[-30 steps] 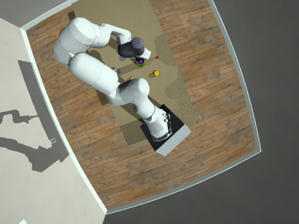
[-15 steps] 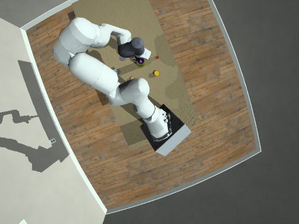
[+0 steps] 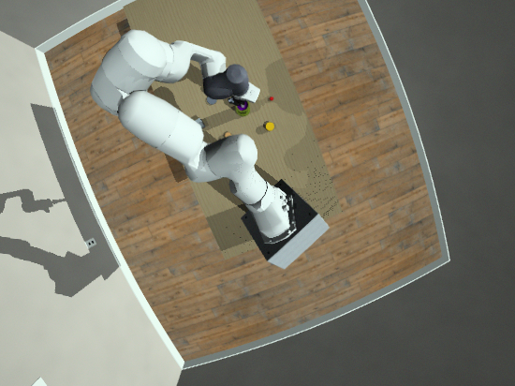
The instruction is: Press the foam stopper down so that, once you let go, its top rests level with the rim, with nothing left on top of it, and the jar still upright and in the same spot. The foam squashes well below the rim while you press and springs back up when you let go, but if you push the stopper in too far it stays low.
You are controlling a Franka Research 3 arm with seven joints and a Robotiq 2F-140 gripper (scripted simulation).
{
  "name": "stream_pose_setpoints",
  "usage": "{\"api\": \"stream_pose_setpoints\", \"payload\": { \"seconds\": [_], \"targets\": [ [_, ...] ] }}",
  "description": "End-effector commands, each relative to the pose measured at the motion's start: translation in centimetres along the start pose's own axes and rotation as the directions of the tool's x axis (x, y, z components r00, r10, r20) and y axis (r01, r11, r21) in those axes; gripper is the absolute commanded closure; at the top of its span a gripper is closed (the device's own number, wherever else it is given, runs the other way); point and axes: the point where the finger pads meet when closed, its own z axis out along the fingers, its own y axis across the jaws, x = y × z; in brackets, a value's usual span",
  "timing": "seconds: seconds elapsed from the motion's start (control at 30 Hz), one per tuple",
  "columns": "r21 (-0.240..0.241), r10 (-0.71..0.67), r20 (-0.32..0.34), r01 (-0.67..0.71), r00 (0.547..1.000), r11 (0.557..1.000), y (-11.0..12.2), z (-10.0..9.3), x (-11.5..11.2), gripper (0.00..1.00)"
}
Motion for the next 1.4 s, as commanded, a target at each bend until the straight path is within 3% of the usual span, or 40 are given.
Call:
{"api": "stream_pose_setpoints", "payload": {
  "seconds": [0.0,0.57,1.07,1.37],
  "targets": [
    [-0.008,-0.006,-0.005,0.006,1.0,1.0,0.5,0.3,0.2,1.0],
    [-0.008,-0.006,-0.005,0.006,1.0,1.0,0.4,-0.9,0.1,1.0],
    [-0.008,-0.006,-0.005,0.006,1.0,1.0,-0.1,-5.0,-0.1,1.0],
    [-0.008,-0.006,-0.005,0.006,1.0,1.0,-0.1,-5.9,-0.1,1.0]
  ]
}}
